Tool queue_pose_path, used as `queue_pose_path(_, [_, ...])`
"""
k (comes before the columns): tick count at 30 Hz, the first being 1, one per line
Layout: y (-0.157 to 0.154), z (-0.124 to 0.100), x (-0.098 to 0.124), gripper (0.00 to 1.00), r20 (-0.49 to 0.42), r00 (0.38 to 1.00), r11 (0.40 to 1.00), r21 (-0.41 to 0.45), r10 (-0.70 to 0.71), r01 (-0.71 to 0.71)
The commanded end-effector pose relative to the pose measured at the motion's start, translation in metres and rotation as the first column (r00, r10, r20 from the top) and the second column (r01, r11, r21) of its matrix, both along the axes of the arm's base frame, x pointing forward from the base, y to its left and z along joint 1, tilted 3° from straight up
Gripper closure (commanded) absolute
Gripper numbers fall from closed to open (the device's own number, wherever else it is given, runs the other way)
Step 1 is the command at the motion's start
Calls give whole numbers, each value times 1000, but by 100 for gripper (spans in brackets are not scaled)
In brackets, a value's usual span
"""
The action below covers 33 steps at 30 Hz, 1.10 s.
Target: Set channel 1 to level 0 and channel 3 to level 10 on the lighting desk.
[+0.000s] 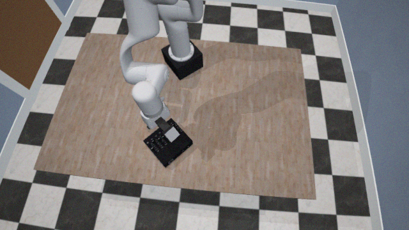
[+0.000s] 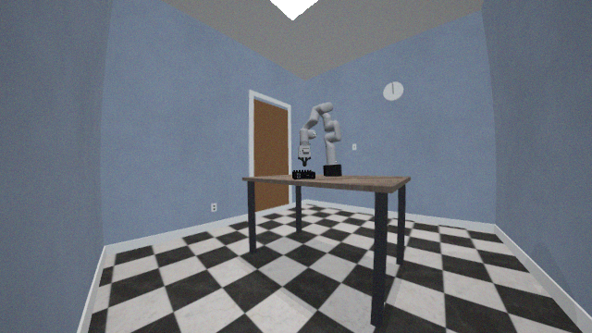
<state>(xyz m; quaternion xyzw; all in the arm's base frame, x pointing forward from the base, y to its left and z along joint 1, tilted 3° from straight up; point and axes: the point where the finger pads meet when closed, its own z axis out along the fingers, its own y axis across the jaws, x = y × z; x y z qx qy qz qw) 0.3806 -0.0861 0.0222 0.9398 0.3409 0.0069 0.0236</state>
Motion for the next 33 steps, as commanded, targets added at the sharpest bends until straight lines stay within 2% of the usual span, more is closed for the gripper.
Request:
queue_pose_path(1, [0, 1, 1, 100, 0, 1000, 1000, -5, -2, 2])
queue_pose_path(33, [0, -6, 2, 100, 0, 1000, 1000, -6, -2, 2])
